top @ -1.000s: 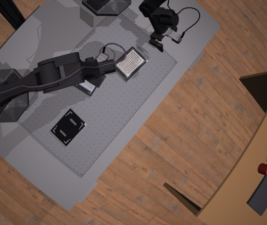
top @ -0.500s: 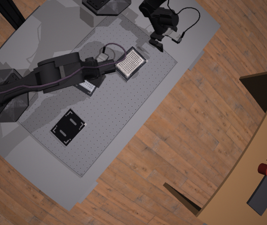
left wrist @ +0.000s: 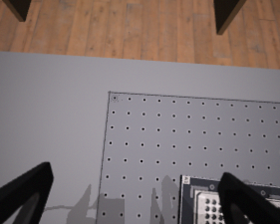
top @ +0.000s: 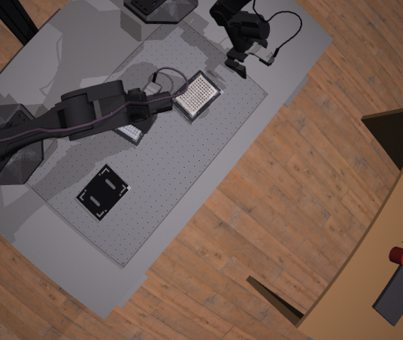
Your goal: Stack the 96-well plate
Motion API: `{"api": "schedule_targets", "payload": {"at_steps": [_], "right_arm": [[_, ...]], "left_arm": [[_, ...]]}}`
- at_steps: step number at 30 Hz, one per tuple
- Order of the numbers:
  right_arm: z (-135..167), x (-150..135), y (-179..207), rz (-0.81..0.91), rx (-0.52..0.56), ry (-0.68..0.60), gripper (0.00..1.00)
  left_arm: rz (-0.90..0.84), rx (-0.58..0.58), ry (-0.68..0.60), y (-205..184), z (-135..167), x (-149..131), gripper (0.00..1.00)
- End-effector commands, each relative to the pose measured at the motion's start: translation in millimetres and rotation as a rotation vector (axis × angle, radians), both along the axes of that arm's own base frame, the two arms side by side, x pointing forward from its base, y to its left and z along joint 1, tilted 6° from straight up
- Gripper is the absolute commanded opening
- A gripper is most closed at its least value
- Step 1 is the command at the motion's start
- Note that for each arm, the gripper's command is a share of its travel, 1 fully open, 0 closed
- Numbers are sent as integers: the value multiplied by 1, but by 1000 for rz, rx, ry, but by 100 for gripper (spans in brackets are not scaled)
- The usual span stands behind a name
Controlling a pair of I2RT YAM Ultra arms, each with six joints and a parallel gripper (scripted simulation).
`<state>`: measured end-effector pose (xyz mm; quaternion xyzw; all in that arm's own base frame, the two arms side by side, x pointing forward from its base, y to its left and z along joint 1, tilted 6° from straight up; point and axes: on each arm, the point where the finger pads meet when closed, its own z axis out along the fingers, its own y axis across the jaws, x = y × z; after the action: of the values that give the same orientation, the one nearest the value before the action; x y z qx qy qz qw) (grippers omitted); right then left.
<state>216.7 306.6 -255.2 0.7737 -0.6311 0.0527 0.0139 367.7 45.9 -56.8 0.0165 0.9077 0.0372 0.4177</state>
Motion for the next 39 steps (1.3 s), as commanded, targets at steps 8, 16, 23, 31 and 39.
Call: {"api": "schedule_targets", "payload": {"at_steps": [8, 16, 23, 31, 39], "right_arm": [[-6, 5, 5, 1, 13, -18, 79], [5, 2, 2, 1, 12, -15, 91], [11, 1, -3, 9, -10, 4, 100], [27, -2, -1, 8, -11, 4, 100], [57, -16, 2, 5, -3, 16, 100]], "left_arm": [[2, 1, -6, 1, 1, -1, 100], [2, 1, -6, 1, 1, -1, 100], [2, 1, -6, 1, 1, -1, 100], [2, 1, -6, 1, 1, -1, 100], [2, 1, -6, 1, 1, -1, 100]]}}
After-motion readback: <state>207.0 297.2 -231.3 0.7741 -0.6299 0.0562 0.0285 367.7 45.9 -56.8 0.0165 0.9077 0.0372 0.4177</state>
